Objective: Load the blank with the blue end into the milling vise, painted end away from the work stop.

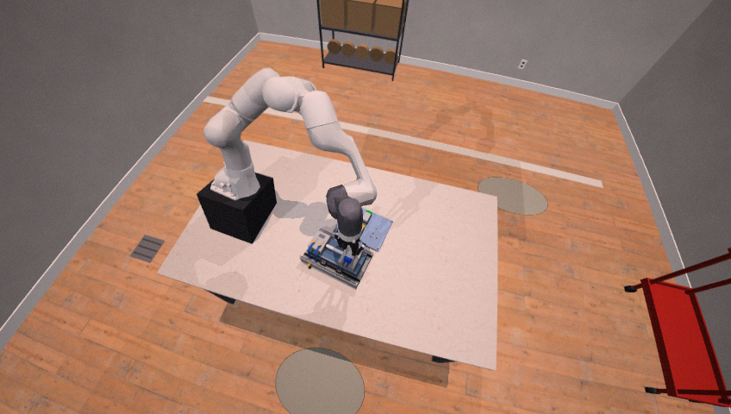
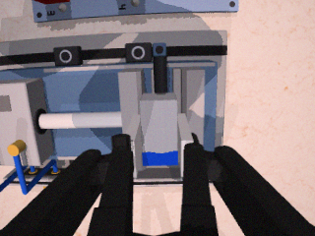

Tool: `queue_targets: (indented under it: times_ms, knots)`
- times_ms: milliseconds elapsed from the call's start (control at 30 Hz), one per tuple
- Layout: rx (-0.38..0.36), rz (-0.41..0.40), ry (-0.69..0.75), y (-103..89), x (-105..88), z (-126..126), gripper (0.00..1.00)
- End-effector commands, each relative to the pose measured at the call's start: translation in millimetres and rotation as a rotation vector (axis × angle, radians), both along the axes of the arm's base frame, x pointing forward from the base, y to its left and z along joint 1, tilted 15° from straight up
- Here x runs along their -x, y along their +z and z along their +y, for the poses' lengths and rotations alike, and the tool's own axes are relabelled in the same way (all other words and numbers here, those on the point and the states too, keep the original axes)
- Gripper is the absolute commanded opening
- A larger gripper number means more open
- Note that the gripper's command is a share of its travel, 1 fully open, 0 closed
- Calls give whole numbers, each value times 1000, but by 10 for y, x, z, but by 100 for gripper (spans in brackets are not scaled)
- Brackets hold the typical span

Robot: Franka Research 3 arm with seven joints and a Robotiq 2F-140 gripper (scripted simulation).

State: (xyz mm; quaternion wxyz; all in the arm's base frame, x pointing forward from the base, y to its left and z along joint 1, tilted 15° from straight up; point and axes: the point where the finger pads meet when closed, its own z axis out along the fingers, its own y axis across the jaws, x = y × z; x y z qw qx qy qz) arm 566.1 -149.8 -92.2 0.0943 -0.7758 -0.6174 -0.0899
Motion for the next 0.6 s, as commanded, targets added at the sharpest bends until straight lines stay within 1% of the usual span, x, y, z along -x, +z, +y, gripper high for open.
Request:
queue_targets:
  times_ms: [0,567]
  knots:
    - [1,-3,0,-1,-7,-12,0]
    - [1,-3,0,-6,-11,-20,0]
